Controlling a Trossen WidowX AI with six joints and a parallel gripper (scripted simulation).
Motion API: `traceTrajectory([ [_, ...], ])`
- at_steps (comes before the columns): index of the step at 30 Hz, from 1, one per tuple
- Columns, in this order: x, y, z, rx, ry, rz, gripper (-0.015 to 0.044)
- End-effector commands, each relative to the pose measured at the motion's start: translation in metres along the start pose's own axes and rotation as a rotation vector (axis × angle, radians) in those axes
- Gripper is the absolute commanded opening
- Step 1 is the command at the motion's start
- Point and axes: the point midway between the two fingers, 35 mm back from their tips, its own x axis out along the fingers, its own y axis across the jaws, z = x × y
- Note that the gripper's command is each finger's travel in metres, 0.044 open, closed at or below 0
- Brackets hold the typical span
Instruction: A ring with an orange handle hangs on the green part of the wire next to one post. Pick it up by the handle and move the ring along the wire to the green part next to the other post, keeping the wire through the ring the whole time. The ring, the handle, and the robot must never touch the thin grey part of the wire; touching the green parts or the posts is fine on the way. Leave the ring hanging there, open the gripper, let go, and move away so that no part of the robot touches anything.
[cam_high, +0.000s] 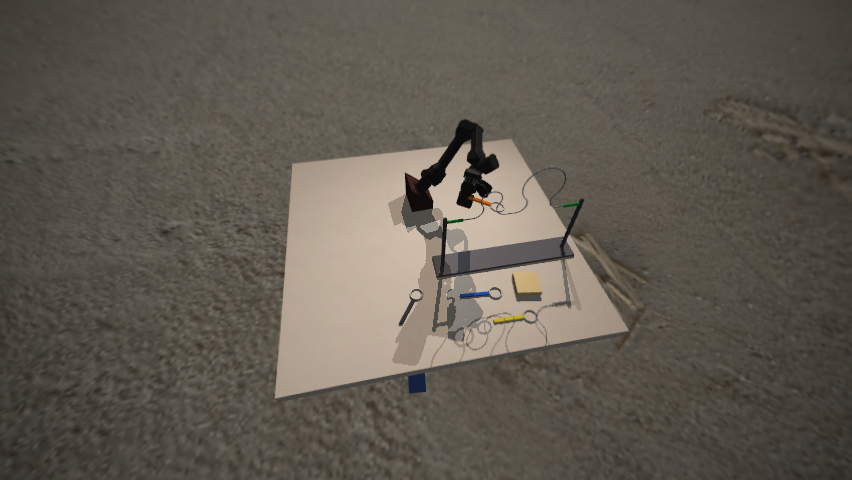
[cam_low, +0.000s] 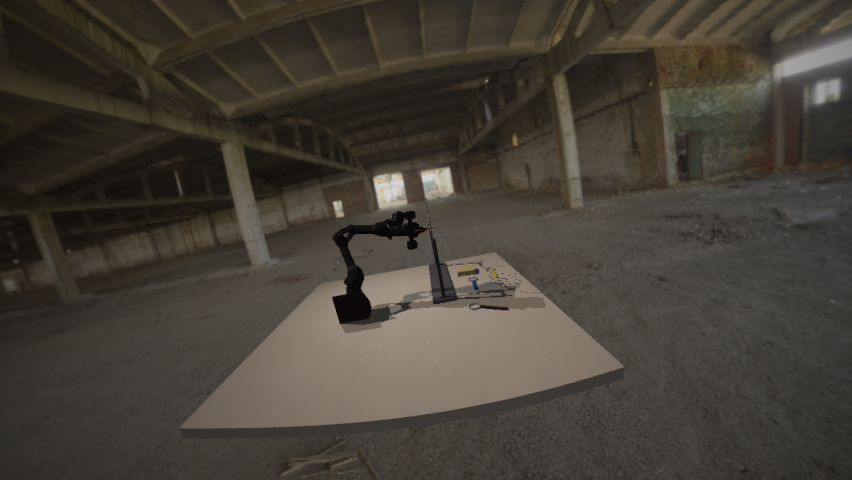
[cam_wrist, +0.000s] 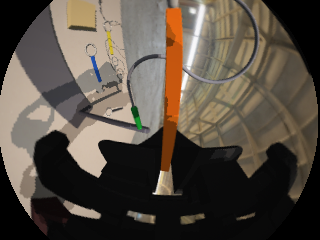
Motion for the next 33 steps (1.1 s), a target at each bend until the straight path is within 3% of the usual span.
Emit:
traceTrajectory([
  [1, -0.002, -0.014, 0.001, -0.065, 0.009, -0.043, -0.015],
  [15, -0.009, -0.041, 0.006, -0.168, 0.023, -0.102, -0.015],
  [33, -0.008, -0.031, 0.007, 0.038, -0.003, 0.016, -0.015],
])
